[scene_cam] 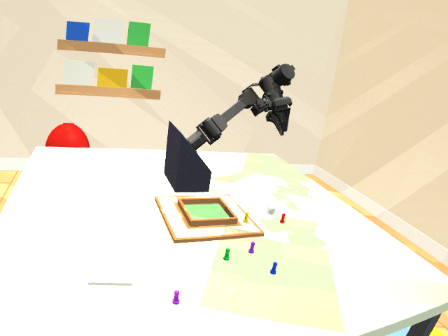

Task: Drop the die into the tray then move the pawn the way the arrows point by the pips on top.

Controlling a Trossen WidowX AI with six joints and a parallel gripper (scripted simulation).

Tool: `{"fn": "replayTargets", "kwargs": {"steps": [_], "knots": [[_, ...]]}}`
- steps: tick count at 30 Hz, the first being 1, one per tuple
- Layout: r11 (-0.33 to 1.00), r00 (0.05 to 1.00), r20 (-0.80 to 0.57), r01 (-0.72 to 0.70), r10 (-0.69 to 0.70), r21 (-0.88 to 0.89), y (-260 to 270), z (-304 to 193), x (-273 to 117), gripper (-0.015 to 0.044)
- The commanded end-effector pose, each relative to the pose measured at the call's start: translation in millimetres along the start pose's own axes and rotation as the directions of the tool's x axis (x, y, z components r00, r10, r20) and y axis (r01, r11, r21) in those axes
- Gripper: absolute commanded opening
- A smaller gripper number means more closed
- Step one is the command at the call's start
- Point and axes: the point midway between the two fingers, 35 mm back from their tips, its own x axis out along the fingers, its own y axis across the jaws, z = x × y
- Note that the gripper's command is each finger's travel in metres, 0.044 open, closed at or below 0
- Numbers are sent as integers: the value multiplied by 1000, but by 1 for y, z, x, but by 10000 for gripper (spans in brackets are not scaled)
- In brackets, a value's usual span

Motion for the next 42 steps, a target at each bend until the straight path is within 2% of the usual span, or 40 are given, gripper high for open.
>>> {"fn": "replayTargets", "kwargs": {"steps": [1,8,15,22,29,34,42], "knots": [[641,979,98,192,-180,-743,5,17,67,275],[341,961,138,217,-241,-915,1,23,96,275],[-9,937,180,186,-300,-983,-8,30,126,275],[-361,907,226,90,-355,-928,-23,38,157,275],[-660,873,275,-70,-404,-748,-44,48,188,275],[-798,848,308,-200,-432,-569,-61,56,208,275],[-801,847,309,-204,-433,-563,-64,55,208,275]]}}
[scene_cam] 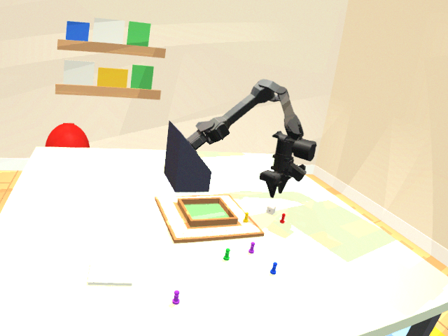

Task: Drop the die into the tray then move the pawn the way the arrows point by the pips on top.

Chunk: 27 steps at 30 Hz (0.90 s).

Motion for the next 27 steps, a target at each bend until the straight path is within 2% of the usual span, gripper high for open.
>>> {"fn": "replayTargets", "kwargs": {"steps": [1,27], "knots": [[995,1000,-28,3,-5,-100,-1,-6,12,275],[995,1000,-27,1,-4,-100,3,-9,47,275]]}}
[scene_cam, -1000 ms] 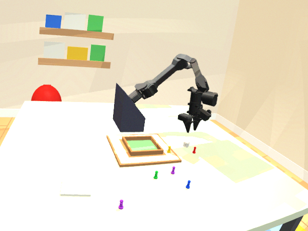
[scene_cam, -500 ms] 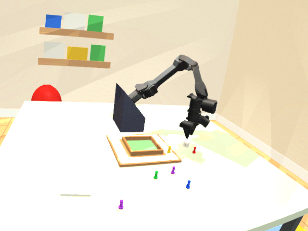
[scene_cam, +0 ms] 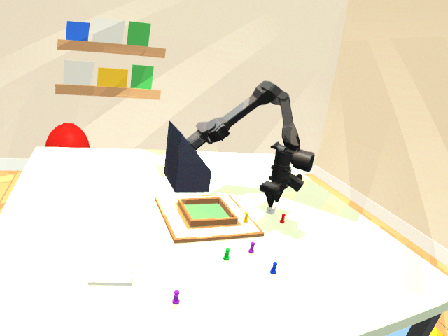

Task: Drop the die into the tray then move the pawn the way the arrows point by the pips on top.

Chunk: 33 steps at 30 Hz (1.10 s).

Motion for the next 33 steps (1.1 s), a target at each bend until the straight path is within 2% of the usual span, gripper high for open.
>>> {"fn": "replayTargets", "kwargs": {"steps": [1,12,18,26,29,33], "knots": [[1000,1000,-10,3,-2,13,-2,-4,9,275],[1000,1000,-9,2,-1,13,-2,-4,24,275],[1000,1000,-9,2,-1,13,-2,-4,24,118],[1000,1000,-9,2,-1,13,-2,-4,24,64],[1000,1000,-10,3,-3,13,-3,-3,20,0],[1000,1000,-16,10,-10,10,-9,0,-3,0]]}}
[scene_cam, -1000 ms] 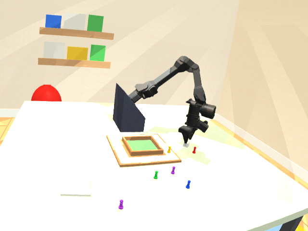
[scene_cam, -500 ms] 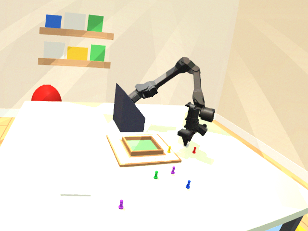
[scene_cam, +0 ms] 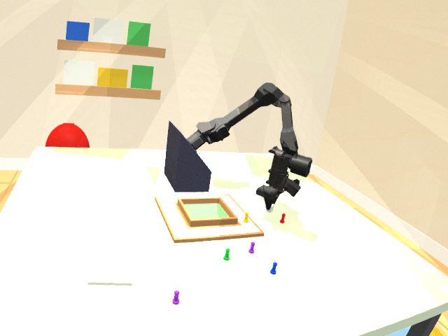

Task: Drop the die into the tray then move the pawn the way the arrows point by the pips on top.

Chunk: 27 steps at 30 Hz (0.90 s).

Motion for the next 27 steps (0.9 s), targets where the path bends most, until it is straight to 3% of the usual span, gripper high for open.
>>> {"fn": "replayTargets", "kwargs": {"steps": [1,15,21,27], "knots": [[1000,1000,11,6,-5,-13,-4,7,-25,0],[1000,1000,15,2,-2,-10,-8,5,-112,0],[1000,1000,15,3,-3,13,-11,4,-113,0],[977,1000,10,10,-12,212,-34,-3,-108,0]]}}
